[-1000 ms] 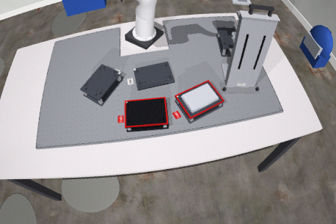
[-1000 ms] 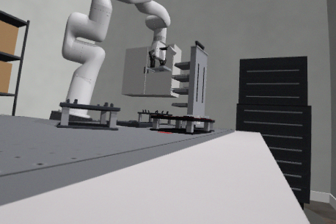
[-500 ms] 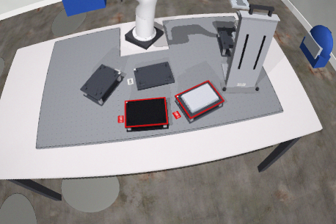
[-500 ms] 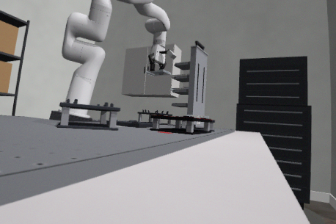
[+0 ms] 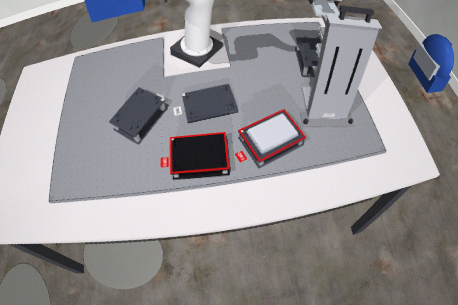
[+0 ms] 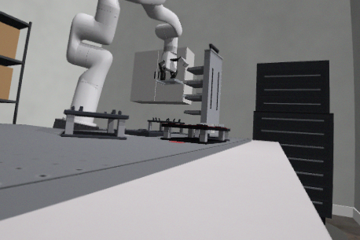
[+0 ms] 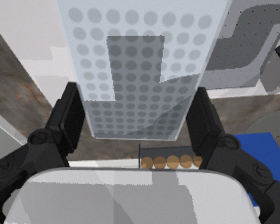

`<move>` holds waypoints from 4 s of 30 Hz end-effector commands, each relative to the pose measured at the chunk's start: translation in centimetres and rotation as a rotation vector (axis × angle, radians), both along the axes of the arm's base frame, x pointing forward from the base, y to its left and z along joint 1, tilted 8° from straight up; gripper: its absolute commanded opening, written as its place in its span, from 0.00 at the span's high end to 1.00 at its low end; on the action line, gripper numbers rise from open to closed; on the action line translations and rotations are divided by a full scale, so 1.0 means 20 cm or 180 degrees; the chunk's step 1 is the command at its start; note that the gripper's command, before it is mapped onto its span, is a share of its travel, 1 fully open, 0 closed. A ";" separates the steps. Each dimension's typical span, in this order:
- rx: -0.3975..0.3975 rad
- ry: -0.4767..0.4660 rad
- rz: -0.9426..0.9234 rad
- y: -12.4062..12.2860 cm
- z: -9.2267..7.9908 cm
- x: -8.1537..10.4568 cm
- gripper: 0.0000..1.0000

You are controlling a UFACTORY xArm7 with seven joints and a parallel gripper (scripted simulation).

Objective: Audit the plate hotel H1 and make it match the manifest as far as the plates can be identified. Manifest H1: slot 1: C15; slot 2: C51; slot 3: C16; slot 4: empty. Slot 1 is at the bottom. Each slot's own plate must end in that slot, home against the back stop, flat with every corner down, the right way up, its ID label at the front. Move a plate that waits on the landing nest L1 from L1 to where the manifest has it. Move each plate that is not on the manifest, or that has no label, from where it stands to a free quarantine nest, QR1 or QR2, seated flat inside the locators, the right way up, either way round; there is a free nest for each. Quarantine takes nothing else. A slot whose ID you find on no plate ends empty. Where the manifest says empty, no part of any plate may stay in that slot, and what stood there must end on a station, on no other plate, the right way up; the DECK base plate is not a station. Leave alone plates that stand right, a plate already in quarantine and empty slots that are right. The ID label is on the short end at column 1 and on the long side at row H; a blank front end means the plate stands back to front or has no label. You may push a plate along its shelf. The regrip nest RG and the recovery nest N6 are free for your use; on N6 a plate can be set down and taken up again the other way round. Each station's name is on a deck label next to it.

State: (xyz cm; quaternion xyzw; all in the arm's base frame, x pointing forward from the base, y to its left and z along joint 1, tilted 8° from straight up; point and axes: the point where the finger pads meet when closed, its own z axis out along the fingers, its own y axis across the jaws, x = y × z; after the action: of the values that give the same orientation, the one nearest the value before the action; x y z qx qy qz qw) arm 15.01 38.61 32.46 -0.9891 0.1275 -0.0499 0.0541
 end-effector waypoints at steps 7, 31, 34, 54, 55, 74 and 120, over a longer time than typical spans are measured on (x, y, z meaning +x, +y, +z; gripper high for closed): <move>0.0012 -0.0003 0.0002 0.01 -0.08 0.01 1.00; 0.0012 -0.0003 0.0001 0.03 -0.24 0.03 1.00; 0.0012 -0.0003 0.0001 0.03 -0.27 0.03 1.00; 0.0012 -0.0003 0.0001 0.05 -0.41 0.05 1.00; 0.0012 -0.0003 0.0001 0.05 -0.42 0.05 1.00; 0.0012 -0.0003 0.0001 0.06 -0.56 0.07 1.00; 0.0011 -0.0003 0.0001 0.08 -0.80 0.09 1.00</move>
State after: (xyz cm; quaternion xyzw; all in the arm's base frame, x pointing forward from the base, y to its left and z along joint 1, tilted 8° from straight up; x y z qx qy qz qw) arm 16.78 40.06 16.93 -0.9891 0.1276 -0.0501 0.0541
